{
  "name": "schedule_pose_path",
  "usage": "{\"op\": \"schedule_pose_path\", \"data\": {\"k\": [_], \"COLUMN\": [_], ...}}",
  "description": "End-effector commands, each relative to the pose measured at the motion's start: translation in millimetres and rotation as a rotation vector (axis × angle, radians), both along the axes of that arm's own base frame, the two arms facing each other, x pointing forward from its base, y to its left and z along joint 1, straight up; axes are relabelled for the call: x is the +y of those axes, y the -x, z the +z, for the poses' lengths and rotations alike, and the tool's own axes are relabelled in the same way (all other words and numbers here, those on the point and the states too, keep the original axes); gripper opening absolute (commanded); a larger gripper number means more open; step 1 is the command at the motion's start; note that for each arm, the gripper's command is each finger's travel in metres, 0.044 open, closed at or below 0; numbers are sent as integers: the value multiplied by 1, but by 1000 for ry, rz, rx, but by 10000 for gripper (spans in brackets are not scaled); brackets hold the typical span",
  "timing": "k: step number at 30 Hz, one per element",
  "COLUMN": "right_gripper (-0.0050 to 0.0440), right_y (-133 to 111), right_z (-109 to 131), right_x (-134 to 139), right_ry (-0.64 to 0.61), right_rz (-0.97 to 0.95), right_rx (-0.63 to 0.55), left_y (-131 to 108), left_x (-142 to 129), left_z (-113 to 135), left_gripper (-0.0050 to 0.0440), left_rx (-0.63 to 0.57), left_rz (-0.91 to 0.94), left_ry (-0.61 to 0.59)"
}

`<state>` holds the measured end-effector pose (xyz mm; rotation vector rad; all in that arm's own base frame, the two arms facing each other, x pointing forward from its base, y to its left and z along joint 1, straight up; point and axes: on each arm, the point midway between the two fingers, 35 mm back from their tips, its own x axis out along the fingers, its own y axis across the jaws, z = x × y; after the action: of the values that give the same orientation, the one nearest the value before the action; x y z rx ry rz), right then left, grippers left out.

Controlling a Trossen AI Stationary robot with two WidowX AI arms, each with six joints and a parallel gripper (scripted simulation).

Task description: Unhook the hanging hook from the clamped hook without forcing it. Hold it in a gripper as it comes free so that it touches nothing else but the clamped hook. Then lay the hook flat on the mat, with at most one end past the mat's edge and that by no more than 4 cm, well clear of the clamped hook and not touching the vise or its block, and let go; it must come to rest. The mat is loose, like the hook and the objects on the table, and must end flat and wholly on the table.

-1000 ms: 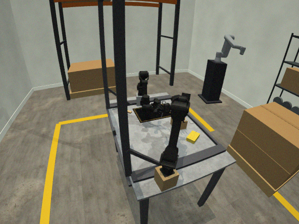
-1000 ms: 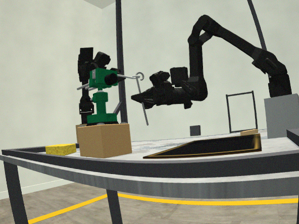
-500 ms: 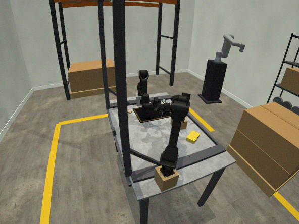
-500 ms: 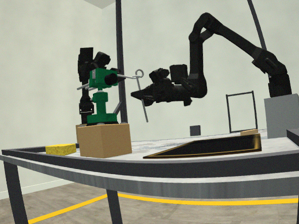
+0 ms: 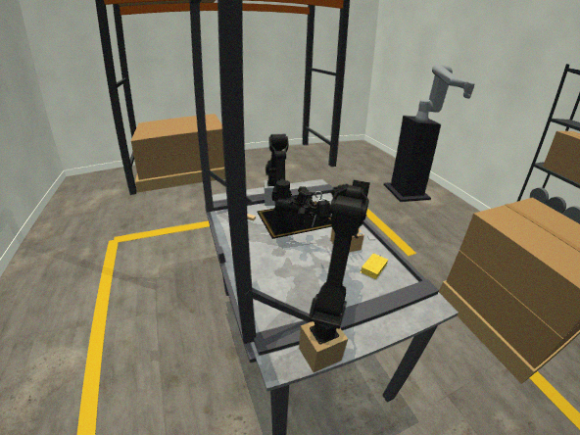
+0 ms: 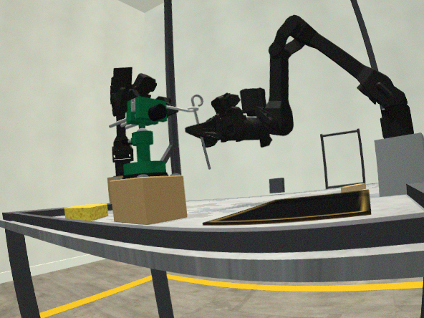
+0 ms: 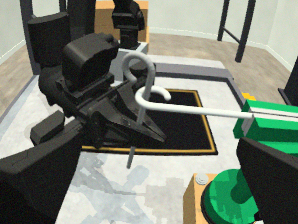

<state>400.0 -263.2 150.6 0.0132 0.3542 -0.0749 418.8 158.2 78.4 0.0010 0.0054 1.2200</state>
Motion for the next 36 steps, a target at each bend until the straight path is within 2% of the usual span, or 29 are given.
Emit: {"op": "schedule_pose_path", "data": {"k": [1,36], "right_gripper": [440,440], "right_y": [-2,-2], "right_z": [14,14], "right_x": [-1,-1], "right_ry": [19,19], "right_rz": [4,4], "right_rx": [-28,-28], "left_y": [-1,-9], "left_x": [0,16], "left_z": [13,13], "left_gripper": [0,0], "left_rx": [-29,-29], "left_rz": [3,3], "left_ry": [-3,-4]}}
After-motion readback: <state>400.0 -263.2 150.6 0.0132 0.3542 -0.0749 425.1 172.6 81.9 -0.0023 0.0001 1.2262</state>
